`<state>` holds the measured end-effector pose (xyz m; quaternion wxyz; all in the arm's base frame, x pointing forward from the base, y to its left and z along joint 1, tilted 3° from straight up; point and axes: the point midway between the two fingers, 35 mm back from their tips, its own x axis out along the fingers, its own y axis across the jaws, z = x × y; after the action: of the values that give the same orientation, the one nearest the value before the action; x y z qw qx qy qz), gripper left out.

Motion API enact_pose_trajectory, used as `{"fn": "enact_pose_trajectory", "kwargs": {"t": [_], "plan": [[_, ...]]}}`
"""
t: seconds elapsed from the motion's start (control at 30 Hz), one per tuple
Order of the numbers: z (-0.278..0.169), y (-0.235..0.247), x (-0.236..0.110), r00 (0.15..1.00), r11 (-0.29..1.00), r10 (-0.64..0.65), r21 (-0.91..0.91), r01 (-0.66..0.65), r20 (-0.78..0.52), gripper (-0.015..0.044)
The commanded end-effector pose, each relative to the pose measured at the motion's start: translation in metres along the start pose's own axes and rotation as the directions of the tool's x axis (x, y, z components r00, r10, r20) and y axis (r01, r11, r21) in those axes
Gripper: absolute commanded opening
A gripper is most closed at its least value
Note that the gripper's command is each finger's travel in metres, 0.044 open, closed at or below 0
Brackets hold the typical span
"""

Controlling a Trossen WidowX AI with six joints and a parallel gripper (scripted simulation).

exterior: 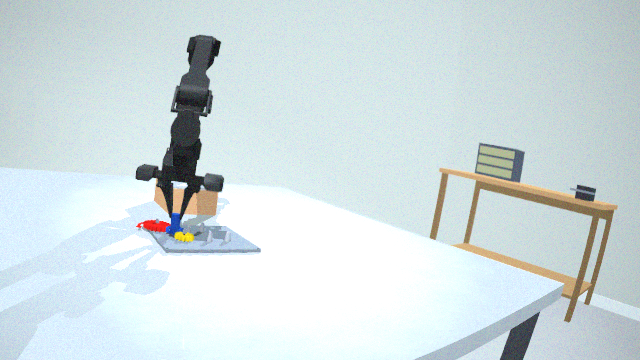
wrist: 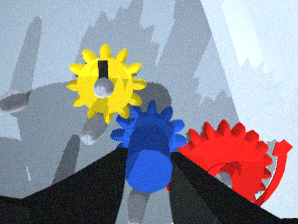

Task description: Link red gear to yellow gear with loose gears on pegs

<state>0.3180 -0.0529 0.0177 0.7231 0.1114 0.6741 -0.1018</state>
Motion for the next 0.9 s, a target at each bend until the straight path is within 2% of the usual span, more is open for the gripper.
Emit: {"fn": "enact_pose_trajectory", "kwargs": {"t": [0.0,0.23,0.4,0.43,0.57,0.77,0.87], "plan": [[-0.001,0.0,0.002,1.0,0.995,0.002,0.096,-0.001,-0.004,0.0],[0.0,0.0,0.002,1.0,0.966,0.002,0.259,-0.001,-0.004,0.0],[0.0,0.0,0.001,1.0,0.979,0.002,0.204,-0.001,-0.004,0.0131],[0.0,0.0,0.001,1.0,0.983,0.002,0.184,-0.001,-0.004,0.014],[0.0,0.0,-0.006,1.0,0.992,0.002,0.125,-0.001,-0.004,0.014],[0.0,0.0,-0.046,1.0,1.0,0.002,0.018,-0.002,-0.004,0.014],[0.0,0.0,-0.048,1.0,1.0,0.002,0.013,-0.002,-0.004,0.014]]}}
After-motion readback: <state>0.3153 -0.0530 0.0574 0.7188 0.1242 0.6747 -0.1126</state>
